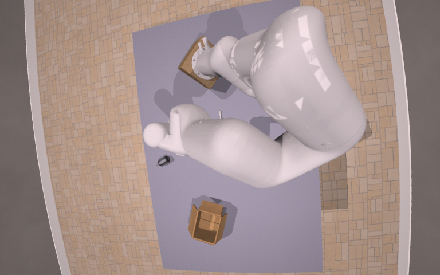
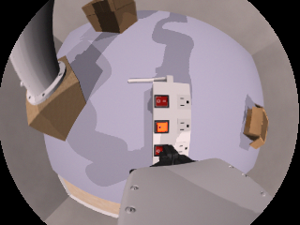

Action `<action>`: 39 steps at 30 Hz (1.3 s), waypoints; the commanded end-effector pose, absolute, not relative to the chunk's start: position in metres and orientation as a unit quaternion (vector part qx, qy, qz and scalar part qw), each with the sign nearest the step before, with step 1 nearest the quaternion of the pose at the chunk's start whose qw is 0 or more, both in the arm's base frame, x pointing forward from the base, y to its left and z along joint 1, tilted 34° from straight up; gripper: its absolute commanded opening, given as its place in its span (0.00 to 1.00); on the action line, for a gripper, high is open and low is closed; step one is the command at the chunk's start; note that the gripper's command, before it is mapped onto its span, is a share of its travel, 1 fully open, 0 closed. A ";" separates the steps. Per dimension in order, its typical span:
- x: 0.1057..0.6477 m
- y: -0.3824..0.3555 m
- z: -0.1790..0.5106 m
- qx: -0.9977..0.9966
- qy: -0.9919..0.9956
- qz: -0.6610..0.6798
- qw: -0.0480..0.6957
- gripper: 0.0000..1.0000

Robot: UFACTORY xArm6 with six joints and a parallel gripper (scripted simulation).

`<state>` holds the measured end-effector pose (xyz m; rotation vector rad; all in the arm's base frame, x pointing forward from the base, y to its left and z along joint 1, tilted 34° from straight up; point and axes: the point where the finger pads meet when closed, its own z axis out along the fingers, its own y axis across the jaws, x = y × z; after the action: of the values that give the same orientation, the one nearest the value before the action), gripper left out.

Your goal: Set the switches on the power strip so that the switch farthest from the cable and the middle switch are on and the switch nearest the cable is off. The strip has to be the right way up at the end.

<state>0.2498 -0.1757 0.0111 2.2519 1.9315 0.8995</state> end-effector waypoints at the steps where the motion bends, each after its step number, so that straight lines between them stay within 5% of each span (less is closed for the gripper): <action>1: 0.250 -0.177 0.012 0.726 0.623 0.290 0.022 0.00; 39: 0.252 -0.176 0.009 0.726 0.623 0.290 0.022 0.00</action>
<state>0.2510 -0.1748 0.0089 2.2519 1.9315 0.8995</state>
